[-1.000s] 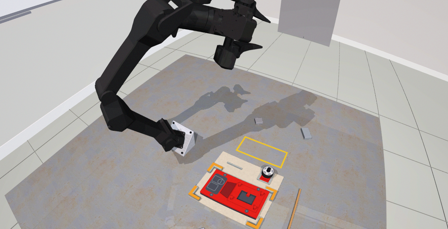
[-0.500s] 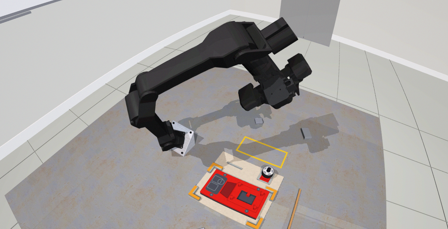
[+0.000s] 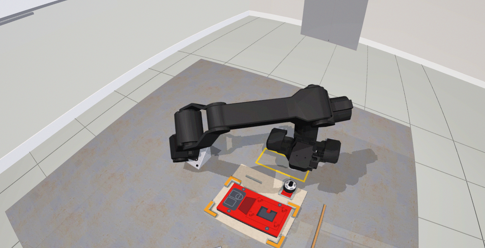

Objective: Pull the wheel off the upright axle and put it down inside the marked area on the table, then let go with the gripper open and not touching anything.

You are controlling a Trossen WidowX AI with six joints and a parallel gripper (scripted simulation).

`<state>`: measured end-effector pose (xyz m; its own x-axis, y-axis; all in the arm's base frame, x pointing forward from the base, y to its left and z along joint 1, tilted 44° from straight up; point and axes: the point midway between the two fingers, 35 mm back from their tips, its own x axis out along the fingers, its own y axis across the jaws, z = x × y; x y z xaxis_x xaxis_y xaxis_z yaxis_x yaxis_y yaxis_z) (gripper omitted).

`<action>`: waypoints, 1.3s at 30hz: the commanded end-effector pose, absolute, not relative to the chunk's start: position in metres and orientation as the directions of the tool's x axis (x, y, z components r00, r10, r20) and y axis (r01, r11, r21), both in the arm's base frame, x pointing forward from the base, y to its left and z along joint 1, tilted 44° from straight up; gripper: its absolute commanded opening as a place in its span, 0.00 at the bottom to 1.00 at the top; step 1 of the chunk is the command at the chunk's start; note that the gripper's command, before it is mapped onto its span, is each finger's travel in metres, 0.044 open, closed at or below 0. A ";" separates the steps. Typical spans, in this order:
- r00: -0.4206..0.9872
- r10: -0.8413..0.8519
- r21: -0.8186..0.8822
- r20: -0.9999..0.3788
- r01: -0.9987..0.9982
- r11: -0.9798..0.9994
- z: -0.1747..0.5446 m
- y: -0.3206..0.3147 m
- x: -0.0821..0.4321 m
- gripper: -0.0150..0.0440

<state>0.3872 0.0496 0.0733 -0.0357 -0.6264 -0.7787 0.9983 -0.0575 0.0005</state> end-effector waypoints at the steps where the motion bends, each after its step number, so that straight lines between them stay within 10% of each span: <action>1: -0.152 -0.672 -0.023 -0.725 0.980 -0.196 0.053 0.019 0.380 0.76; 39: -0.160 -0.672 -0.024 -0.723 0.978 -0.208 -0.001 -0.027 0.363 0.67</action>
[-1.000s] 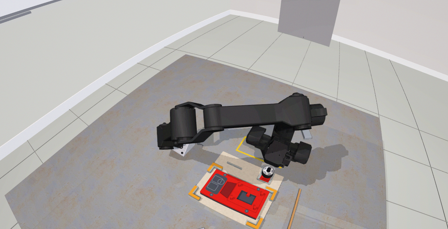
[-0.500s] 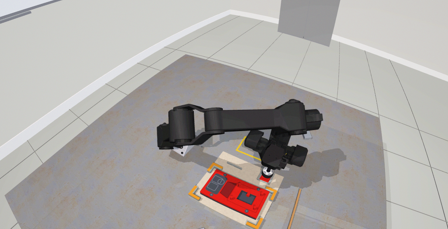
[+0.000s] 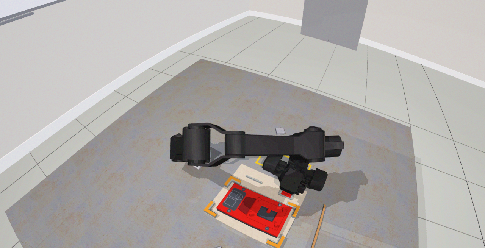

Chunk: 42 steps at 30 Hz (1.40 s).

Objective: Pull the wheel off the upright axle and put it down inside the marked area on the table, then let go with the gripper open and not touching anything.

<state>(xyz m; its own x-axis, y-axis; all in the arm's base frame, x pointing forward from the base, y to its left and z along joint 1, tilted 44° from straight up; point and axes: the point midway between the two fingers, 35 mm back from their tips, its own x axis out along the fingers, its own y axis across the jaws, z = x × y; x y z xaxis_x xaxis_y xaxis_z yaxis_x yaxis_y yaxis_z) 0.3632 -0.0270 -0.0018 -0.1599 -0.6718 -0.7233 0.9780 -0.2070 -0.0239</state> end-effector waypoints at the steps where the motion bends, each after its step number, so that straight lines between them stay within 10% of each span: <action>1: -0.160 -0.672 -0.024 -0.723 0.978 -0.208 -0.001 -0.027 0.363 0.63; 16: -0.160 -0.672 -0.024 -0.723 0.978 -0.208 -0.001 -0.026 0.364 0.25; 42: -0.159 -0.672 -0.024 -0.723 0.978 -0.207 0.005 -0.020 0.365 0.25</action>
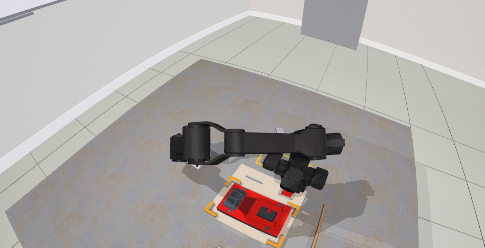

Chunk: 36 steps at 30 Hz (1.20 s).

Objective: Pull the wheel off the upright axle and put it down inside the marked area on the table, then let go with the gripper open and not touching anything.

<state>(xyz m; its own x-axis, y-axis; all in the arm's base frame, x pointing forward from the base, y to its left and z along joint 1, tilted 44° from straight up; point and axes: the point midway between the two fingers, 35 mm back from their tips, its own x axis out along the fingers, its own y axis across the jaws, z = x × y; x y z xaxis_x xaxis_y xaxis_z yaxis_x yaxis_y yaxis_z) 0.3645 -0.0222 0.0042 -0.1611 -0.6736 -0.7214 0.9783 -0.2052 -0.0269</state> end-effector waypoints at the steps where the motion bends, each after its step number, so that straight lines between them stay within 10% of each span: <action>1: -0.159 -0.672 -0.024 -0.723 0.978 -0.206 0.006 -0.020 0.365 0.25; 36: -0.158 -0.673 -0.024 -0.723 0.979 -0.205 0.014 -0.012 0.367 0.25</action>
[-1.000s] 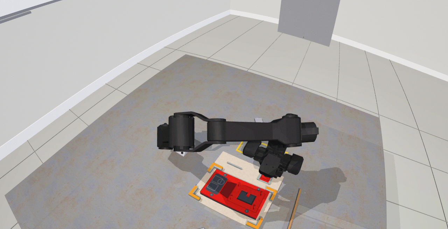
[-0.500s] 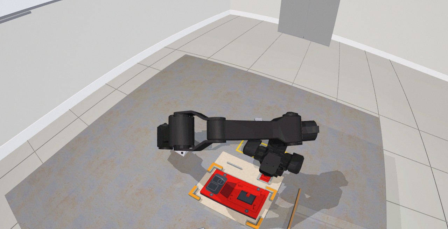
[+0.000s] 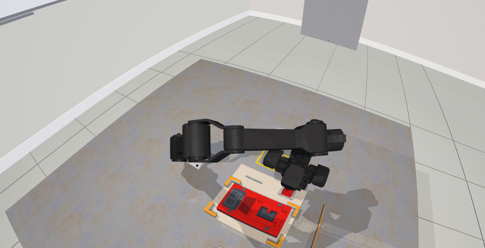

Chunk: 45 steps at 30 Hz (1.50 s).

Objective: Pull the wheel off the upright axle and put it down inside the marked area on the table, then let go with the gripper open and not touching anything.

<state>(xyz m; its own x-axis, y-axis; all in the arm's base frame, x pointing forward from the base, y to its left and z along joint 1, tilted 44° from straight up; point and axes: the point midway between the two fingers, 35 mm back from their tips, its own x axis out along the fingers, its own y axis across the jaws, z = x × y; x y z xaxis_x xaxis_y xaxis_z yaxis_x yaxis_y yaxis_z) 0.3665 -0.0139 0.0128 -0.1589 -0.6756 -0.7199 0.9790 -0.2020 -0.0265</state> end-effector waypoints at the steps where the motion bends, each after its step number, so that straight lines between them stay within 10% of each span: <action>1: -0.158 -0.673 -0.024 -0.723 0.979 -0.205 0.014 -0.012 0.367 0.25; 45: -0.157 -0.674 -0.024 -0.722 0.979 -0.203 0.026 0.000 0.370 0.25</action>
<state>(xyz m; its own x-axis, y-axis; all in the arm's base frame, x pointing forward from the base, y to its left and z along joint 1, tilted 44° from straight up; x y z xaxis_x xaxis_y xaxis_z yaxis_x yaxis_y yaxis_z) 0.3695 -0.0025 0.0250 -0.1536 -0.6768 -0.7200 0.9799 -0.1983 -0.0226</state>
